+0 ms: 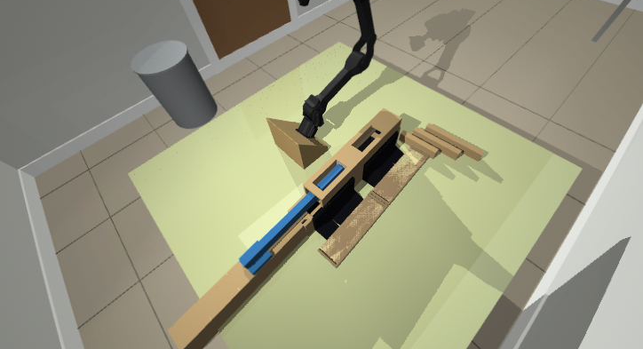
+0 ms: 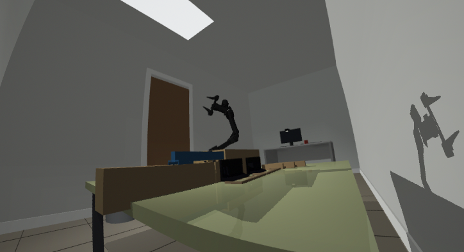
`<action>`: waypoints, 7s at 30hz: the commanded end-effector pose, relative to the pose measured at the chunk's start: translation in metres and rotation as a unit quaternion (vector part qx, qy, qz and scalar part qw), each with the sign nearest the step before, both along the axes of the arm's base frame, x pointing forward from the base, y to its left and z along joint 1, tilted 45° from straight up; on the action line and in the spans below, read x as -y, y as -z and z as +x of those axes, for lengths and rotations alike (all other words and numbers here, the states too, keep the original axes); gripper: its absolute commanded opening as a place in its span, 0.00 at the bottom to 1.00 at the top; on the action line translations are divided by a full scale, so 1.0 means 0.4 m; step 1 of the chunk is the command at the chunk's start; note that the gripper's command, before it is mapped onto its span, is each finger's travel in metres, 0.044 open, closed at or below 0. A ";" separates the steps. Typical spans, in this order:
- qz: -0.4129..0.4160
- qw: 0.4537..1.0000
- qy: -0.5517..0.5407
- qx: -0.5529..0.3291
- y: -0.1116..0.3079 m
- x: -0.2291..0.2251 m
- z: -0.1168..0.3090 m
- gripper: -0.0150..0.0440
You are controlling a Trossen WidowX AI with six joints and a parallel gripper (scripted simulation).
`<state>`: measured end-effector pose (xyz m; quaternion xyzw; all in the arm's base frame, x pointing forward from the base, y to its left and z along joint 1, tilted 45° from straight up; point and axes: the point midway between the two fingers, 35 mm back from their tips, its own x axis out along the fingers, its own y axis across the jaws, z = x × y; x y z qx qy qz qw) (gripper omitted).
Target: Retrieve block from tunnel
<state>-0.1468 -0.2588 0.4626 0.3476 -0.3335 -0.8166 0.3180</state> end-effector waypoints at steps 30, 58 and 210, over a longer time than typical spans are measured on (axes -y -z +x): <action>0.181 0.203 -0.961 -0.051 0.674 -0.302 0.912 1.00; -0.091 -0.148 -0.933 -0.316 0.989 -0.081 1.022 1.00; -0.281 -0.430 -0.725 -0.459 1.485 0.087 0.957 1.00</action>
